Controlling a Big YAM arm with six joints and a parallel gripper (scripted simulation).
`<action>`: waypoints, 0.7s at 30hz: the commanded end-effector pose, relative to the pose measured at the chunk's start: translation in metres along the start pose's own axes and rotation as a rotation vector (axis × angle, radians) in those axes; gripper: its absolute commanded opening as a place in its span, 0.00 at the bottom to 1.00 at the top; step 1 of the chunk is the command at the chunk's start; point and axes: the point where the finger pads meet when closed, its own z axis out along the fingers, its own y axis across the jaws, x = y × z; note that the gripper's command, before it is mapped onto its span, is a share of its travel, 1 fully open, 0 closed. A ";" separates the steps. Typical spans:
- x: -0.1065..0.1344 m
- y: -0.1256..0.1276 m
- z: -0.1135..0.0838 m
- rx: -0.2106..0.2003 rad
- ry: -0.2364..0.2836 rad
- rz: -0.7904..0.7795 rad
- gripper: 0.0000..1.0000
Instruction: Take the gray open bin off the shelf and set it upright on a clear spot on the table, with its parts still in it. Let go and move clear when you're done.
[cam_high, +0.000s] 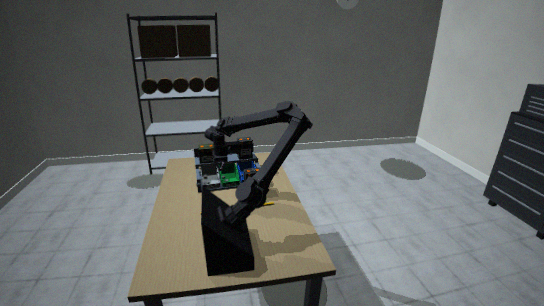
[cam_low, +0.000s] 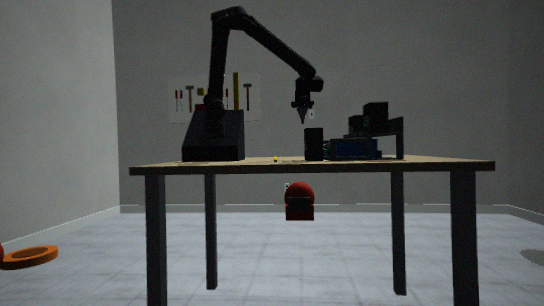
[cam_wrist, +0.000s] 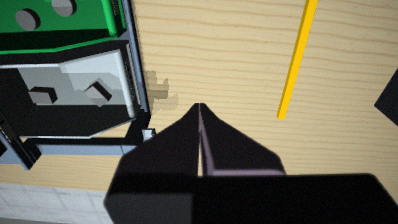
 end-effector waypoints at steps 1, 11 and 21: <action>0.015 0.030 -0.010 -0.019 0.005 0.008 0.00; 0.034 0.068 -0.009 -0.017 0.005 0.009 0.00; 0.051 0.098 -0.011 -0.021 0.005 0.005 0.00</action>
